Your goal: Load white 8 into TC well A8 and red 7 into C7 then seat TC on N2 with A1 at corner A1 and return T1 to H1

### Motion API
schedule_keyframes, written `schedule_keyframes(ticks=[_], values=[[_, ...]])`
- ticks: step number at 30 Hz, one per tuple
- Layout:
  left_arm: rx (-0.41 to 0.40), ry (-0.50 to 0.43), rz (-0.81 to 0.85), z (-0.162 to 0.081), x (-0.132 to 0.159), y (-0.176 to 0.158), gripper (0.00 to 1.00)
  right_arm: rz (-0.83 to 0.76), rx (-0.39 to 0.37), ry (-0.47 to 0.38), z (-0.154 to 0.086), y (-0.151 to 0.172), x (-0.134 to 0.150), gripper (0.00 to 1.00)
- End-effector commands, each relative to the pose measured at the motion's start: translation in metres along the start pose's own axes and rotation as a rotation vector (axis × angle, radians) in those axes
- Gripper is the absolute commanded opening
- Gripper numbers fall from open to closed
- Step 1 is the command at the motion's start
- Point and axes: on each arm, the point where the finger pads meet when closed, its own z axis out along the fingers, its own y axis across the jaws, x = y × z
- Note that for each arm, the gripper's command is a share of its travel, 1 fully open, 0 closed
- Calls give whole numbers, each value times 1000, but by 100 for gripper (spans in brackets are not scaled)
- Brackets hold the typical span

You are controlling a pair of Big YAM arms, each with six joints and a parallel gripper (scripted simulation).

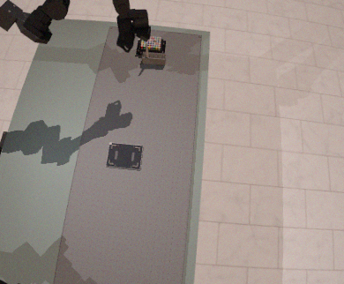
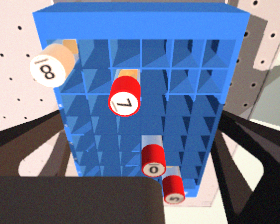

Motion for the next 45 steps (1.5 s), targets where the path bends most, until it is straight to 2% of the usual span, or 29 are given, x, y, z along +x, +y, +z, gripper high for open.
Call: schedule_keyframes(ticks=[1,8,10,12,13,14,17,18,21,32,33,39,42,45], values=[[-6,-12,-12,-1,-6,3,23,0,13,-17,-7,-5,-9,0],[-6,-12,-12,-1,-6,3,23,0,13,-17,-7,-5,-9,0],[-6,-12,-12,-1,-6,3,23,6,16,-25,-13,-2,-10,0],[-6,-12,-12,-1,-6,3,23,0,13,-17,-7,-5,-8,0],[-6,-12,-12,-1,-6,3,23,6,17,-27,-14,-2,-11,0],[-6,-12,-12,-1,-6,3,23,0,13,-17,-7,-5,-8,0],[-6,-12,-12,-1,-6,3,23,0,13,-17,-7,-5,-8,0],[-6,-12,-12,-1,-6,3,23,6,18,-29,-14,-2,-11,0],[-6,-12,-12,-1,-6,3,23,0,13,-17,-7,-5,-8,0],[-6,-12,-12,-1,-6,3,23,0,13,-17,-7,-4,-8,0],[-6,-12,-12,-1,-6,3,23,6,15,-25,-13,0,-10,0],[-6,-12,-12,-1,-6,3,23,6,16,-26,-13,0,-10,0],[-6,-12,-12,-1,-6,3,23,7,11,-20,-7,2,-7,0],[-6,-12,-12,-1,-6,3,23,9,-7,5,11,8,5,0]])
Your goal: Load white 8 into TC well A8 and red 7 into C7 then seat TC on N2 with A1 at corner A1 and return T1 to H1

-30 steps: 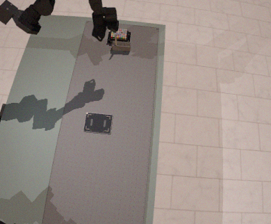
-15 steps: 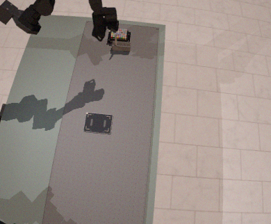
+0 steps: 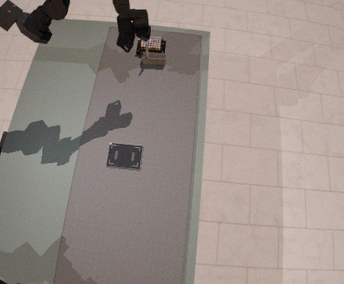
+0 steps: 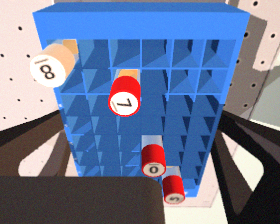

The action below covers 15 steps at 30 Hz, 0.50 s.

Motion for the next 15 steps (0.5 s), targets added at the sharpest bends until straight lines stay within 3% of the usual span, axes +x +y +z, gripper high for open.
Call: schedule_keyframes(ticks=[1,7,15], values=[[-6,-12,-12,-1,-6,3,23,10,-8,7,11,8,5,0],[-6,-12,-12,-1,-6,3,23,8,14,-24,-7,-3,-12,0],[-6,-12,-12,-1,-6,3,23,8,13,-22,-4,-4,-14,0]])
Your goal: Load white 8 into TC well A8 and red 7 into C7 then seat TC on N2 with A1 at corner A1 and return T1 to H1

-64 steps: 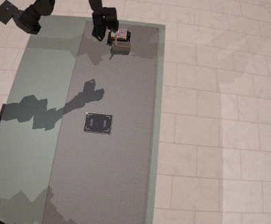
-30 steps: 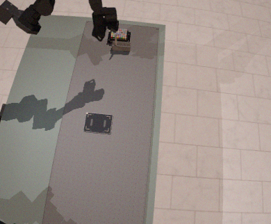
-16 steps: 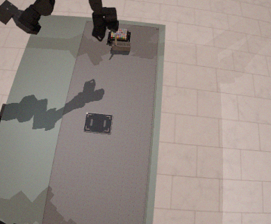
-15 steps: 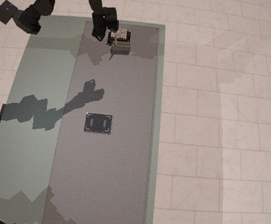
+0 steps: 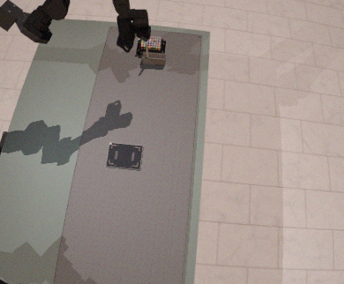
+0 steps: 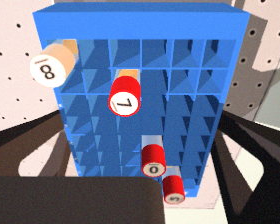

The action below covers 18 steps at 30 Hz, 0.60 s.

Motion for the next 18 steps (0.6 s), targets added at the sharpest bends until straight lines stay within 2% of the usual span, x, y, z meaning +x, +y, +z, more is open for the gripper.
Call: schedule_keyframes(ticks=[1,5,10,16,17,18], values=[[-6,-12,-12,-1,-6,3,23,8,16,-26,-7,-6,-17,0],[-6,-12,-12,-1,-6,3,23,8,10,-18,1,-5,-15,0],[-6,-12,-12,-1,-6,3,23,8,15,-25,-3,-8,-19,0],[-6,-12,-12,-1,-6,3,23,9,6,-13,4,-5,-14,0],[-6,-12,-12,-1,-6,3,23,7,25,-39,-13,-12,-26,0],[-6,-12,-12,-1,-6,3,23,7,24,-37,-12,-12,-25,0]])
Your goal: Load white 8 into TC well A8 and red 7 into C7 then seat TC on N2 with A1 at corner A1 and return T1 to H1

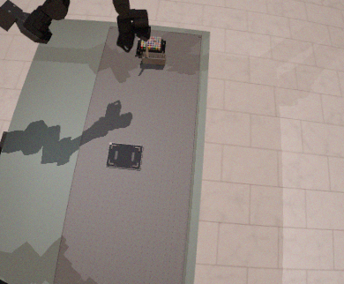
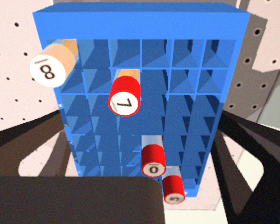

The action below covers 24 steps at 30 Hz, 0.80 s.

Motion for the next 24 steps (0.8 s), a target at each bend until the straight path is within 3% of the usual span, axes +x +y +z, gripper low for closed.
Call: schedule_keyframes(ticks=[1,6,15,16,24], values=[[-6,-12,-12,-1,-6,3,23,7,25,-39,-14,-12,-25,0],[-6,-12,-12,-1,-6,3,23,9,10,-18,0,-7,-17,0],[-6,-12,-12,-1,-6,3,23,8,11,-20,2,-7,-18,0],[-6,-12,-12,-1,-6,3,23,8,22,-35,-7,-11,-24,0],[-6,-12,-12,-1,-6,3,23,8,18,-29,1,-9,-21,0]])
